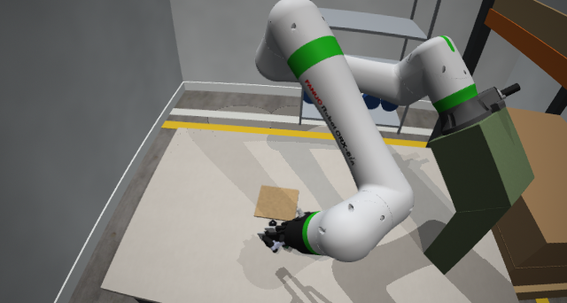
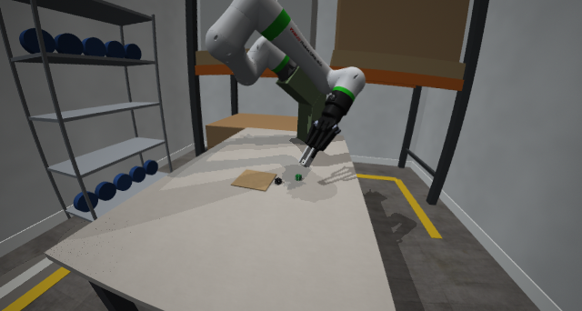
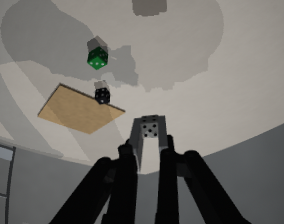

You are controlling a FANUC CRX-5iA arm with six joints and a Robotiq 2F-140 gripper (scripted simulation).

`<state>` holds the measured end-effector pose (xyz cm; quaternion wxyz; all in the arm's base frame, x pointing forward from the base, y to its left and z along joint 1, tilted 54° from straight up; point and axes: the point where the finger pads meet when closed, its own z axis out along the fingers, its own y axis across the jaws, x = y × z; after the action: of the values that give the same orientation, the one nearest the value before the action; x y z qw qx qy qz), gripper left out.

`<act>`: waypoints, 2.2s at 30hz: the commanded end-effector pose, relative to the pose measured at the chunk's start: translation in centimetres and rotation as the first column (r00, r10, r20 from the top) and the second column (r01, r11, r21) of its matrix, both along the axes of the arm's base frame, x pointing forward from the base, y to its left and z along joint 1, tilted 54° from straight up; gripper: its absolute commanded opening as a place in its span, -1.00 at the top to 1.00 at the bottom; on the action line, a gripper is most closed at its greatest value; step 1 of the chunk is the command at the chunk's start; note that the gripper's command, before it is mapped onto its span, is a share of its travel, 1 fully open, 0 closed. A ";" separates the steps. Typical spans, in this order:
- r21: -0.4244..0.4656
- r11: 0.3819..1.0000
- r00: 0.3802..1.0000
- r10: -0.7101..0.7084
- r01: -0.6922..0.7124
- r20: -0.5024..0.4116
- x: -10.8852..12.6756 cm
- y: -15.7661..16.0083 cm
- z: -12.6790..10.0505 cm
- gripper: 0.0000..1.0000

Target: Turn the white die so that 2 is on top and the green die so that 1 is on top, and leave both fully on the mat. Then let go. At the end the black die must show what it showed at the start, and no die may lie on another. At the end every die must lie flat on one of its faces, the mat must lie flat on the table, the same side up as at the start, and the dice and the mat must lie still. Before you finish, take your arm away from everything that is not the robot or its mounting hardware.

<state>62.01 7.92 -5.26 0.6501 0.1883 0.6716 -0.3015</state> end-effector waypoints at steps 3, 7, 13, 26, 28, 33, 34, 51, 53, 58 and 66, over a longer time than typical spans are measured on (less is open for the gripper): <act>-0.147 0.989 0.985 0.032 -0.007 0.169 0.1 -0.5 -0.5 0.81; -0.216 0.976 0.968 0.060 -0.006 0.242 0.1 -0.5 -0.7 0.81; -0.261 0.965 0.954 0.083 -0.005 0.288 0.0 -0.5 -0.9 0.81; -0.264 0.964 0.953 0.085 -0.005 0.292 0.6 -1.2 -1.7 0.81; -0.264 0.964 0.953 0.085 -0.005 0.292 0.6 -1.2 -1.7 0.81; -0.264 0.964 0.953 0.085 -0.005 0.292 1.5 -2.2 -2.7 0.81; -0.264 0.964 0.953 0.085 -0.005 0.292 1.7 -2.5 -2.9 0.81; -0.264 0.964 0.953 0.085 -0.005 0.292 3.9 -4.9 -5.3 0.81; -0.264 0.964 0.953 0.085 -0.005 0.292 4.0 -5.0 -5.4 0.81; -0.264 0.964 0.953 0.085 -0.005 0.292 4.0 -5.0 -5.4 0.81; -0.264 0.964 0.953 0.085 -0.005 0.292 4.0 -5.0 -5.4 0.81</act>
<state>66.00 2.90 -10.65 0.7706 0.1293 0.5234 -0.3399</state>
